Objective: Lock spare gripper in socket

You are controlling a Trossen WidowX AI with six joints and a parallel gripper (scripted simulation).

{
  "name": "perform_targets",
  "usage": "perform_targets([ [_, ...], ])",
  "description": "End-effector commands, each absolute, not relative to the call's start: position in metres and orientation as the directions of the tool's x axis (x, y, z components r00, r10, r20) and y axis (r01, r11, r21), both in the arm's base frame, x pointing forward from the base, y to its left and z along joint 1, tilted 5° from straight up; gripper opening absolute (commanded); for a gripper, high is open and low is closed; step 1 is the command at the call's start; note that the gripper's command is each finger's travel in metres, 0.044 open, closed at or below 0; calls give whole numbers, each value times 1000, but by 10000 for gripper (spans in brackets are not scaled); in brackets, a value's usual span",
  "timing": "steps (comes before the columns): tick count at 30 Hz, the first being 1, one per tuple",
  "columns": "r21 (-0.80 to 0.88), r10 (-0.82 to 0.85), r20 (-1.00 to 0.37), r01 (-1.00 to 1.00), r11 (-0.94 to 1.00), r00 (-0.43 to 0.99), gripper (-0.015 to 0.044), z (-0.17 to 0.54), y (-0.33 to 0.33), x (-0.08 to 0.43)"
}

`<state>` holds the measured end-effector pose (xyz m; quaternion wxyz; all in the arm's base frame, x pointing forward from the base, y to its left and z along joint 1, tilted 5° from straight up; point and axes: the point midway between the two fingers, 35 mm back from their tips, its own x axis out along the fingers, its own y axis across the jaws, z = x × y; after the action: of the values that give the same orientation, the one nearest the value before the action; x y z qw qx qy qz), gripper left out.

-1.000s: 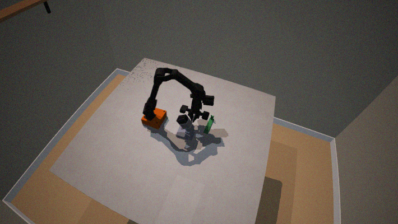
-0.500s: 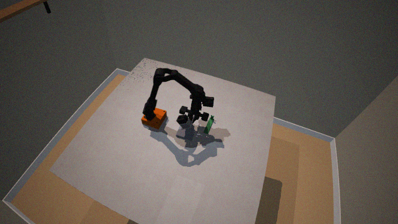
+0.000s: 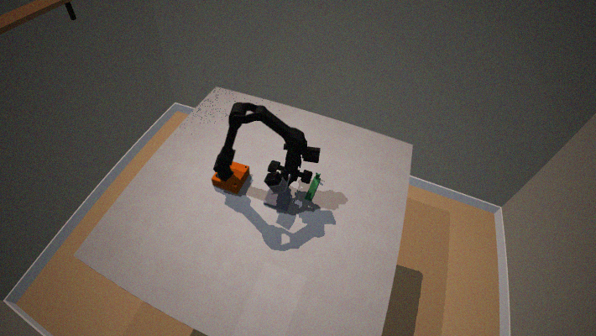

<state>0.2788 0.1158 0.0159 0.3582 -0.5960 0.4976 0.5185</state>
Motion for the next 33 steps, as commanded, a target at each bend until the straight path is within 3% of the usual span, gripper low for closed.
perform_targets([
  [1, 88, -224, -974, -964, -251, -31, 0, 16, 113, 280],
  [18, 92, -225, -974, -964, -251, -35, 0, 16, 104, 282],
  [26, 94, -223, -974, -964, -247, -38, 200, 16, 105, 281],
  [33, 94, -222, -974, -964, -248, -38, 200, 20, 108, 281],
])
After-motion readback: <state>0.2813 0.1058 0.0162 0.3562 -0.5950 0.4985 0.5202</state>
